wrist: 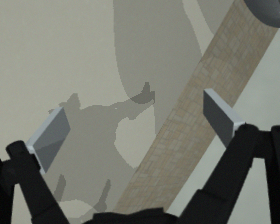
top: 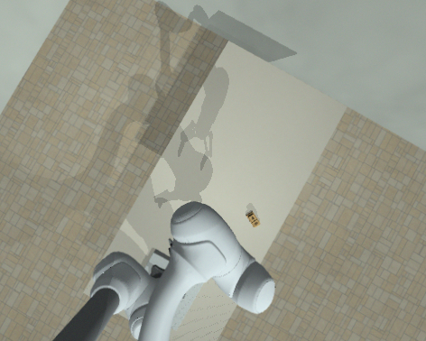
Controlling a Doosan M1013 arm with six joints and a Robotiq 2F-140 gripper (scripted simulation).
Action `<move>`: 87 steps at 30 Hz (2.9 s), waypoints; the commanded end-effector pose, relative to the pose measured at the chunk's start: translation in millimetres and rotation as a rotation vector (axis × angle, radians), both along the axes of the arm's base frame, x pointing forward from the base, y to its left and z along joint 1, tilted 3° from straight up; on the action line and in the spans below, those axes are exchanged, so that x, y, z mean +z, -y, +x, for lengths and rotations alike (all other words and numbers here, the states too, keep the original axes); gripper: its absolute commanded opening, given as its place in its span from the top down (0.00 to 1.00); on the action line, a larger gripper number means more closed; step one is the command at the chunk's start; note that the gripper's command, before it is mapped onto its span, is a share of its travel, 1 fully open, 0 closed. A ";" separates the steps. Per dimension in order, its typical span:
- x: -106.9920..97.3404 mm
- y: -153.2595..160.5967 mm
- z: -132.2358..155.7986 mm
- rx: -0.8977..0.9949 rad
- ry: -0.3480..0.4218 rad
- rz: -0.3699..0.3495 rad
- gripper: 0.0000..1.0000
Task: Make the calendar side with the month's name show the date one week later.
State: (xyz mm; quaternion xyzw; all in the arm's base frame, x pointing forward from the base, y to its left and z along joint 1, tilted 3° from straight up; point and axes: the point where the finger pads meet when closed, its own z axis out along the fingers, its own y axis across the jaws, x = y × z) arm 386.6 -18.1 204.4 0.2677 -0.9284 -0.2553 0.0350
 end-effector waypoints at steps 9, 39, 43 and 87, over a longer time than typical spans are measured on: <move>-49.6 170.9 69.6 0.173 0.172 -0.245 0.00; -90.1 328.9 113.8 0.392 0.273 -0.475 0.00; -96.9 328.9 113.6 0.391 0.274 -0.475 0.64; -99.5 329.1 113.6 0.391 0.274 -0.475 0.64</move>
